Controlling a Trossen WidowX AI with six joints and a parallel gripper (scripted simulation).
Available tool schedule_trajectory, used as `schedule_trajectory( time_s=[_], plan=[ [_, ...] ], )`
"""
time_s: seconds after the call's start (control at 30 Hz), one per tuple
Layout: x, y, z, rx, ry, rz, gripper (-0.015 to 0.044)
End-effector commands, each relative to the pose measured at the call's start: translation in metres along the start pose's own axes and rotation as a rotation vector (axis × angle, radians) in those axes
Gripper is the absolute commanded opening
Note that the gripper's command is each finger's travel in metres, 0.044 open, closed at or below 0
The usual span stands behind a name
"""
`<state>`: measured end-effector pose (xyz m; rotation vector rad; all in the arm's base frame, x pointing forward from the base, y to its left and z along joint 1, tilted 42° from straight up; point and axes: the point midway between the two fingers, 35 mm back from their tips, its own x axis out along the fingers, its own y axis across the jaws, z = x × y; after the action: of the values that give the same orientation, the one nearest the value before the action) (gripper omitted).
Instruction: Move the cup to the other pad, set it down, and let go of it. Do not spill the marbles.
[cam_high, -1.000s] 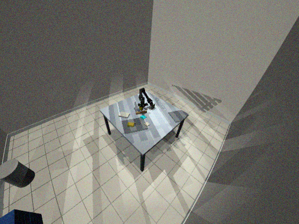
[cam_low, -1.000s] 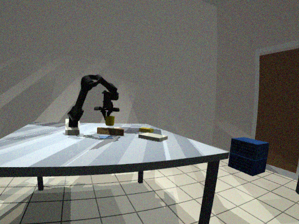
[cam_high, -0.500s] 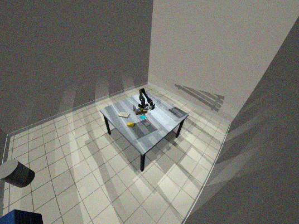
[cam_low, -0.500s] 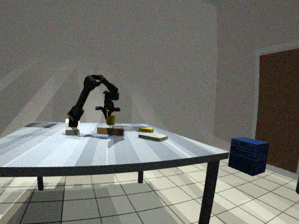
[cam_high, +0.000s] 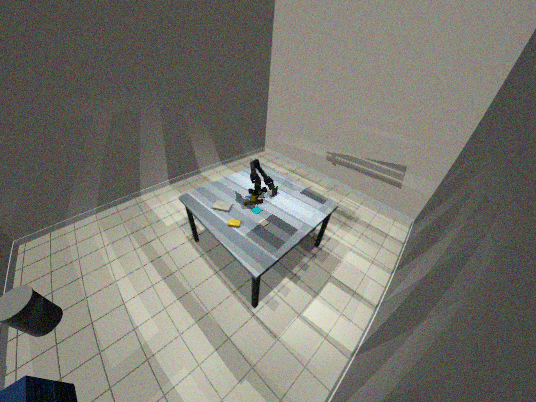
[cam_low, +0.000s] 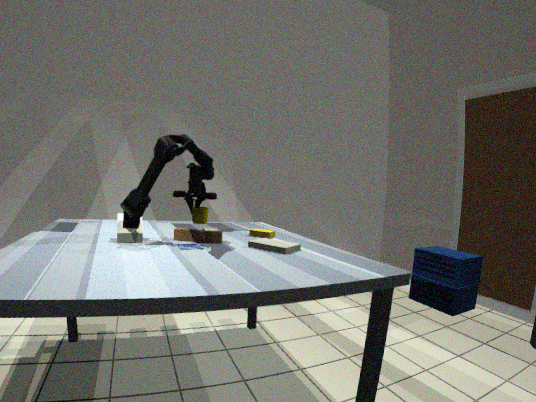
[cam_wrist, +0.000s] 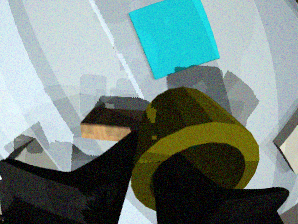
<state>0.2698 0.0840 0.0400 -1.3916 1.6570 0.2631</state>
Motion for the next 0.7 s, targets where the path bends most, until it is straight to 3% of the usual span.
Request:
schedule_trajectory(
  time_s=[0.0, 0.67],
  plan=[
    [-0.002, 0.0, 0.01, 0.005, -0.007, 0.0, 0.0],
    [-0.004, 0.003, 0.047, 0.007, -0.01, 0.0, 0.0]
  ],
)
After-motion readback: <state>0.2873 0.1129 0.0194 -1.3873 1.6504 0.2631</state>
